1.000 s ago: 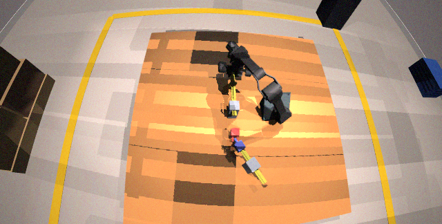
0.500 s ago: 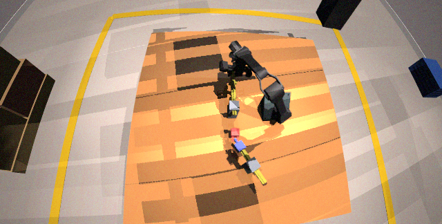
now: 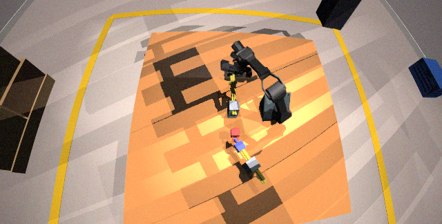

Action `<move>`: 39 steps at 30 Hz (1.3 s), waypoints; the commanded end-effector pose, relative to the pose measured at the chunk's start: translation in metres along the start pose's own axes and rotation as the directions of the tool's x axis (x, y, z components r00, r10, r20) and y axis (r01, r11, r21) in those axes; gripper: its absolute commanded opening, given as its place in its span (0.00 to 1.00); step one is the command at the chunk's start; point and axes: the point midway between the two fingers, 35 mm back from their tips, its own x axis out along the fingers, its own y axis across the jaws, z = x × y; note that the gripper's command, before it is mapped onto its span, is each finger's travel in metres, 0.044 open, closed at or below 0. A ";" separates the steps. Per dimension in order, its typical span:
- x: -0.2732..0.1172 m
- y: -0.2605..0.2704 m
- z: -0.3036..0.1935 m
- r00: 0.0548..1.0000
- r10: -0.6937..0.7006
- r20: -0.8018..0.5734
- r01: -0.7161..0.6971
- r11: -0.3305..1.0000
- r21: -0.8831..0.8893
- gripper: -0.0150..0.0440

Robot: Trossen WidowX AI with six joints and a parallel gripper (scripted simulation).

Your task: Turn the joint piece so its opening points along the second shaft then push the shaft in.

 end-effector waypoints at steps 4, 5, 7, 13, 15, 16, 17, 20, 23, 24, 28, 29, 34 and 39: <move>0.001 -0.001 0.000 0.999 0.044 -0.003 -0.044 0.999 0.005 0.37; 0.001 -0.001 0.000 0.999 0.050 -0.003 -0.050 0.999 0.005 0.37; 0.001 -0.001 0.001 0.998 0.061 -0.003 -0.061 0.998 0.005 0.37; 0.000 -0.001 0.002 0.996 0.086 -0.002 -0.086 0.996 0.004 0.37; 0.000 0.000 0.002 0.997 0.077 0.000 -0.077 0.997 0.001 0.37; 0.000 0.000 0.002 0.997 0.076 0.001 -0.076 0.997 0.001 0.37; 0.000 0.000 0.002 0.997 0.076 0.001 -0.076 0.997 0.001 0.37; 0.000 0.000 0.002 0.997 0.076 0.001 -0.076 0.997 0.001 0.37; 0.000 0.000 0.002 0.997 0.076 0.001 -0.076 0.997 0.001 0.37; 0.000 0.000 0.002 0.997 0.076 0.001 -0.076 0.997 0.001 0.37; 0.000 0.000 0.002 0.997 0.076 0.001 -0.076 0.997 0.001 0.37; 0.000 0.000 0.002 0.997 0.076 0.001 -0.076 0.997 0.001 0.37; 0.000 0.000 0.002 0.997 0.076 0.000 -0.076 0.997 0.002 0.37; 0.000 0.000 0.002 0.997 0.076 0.000 -0.076 0.997 0.002 0.37</move>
